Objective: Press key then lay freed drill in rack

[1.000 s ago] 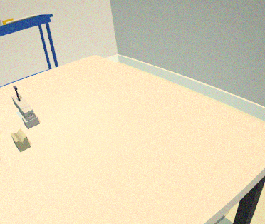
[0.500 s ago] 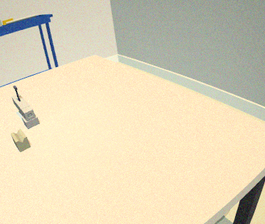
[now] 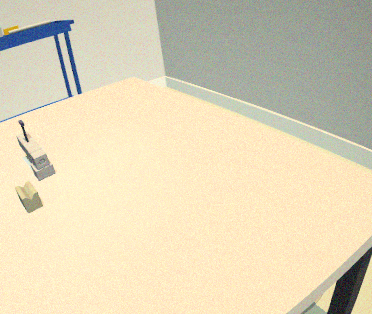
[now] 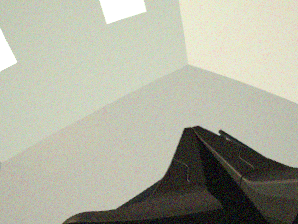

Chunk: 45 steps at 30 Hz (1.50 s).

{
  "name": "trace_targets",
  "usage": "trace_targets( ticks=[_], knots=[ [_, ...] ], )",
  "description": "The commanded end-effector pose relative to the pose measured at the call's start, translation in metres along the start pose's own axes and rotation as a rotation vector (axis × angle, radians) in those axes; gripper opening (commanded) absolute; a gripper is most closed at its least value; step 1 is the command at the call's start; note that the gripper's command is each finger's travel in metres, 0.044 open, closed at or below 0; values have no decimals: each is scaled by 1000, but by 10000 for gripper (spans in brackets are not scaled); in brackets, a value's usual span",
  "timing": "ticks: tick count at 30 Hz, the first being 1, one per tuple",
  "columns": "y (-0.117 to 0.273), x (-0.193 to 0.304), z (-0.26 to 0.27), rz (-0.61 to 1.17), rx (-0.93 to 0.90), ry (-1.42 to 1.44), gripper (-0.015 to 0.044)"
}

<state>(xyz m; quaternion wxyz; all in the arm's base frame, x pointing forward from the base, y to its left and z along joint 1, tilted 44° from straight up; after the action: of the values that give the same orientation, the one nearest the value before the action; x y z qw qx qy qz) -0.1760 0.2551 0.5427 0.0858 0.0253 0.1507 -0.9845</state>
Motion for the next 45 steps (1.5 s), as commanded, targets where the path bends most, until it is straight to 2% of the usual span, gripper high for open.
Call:
trace_targets(
  ticks=[1, 13, 23, 34, 45],
  knots=[
    [-25, -13, -41, -67, 126, 125, 0],
    [-70, -97, -171, -229, 592, 478, 0],
    [-57, -192, -277, -296, 1066, 648, 0],
    [13, -292, -373, -266, 1613, 655, 0],
    [136, -369, -442, -88, 2159, 428, 0]
  ],
)
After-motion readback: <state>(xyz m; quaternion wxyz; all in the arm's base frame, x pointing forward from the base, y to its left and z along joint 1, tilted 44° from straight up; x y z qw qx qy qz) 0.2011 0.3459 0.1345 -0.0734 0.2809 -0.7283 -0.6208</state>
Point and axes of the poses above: the point midway between the two fingers, 35 mm back from their tips, its own y axis back along the fingers, its own z axis across the jaws, x = y × z, the point moved 10 cm from there along y, back along the fingers, and after that the axes turned 9 degrees about y, right-handed, at the moved point
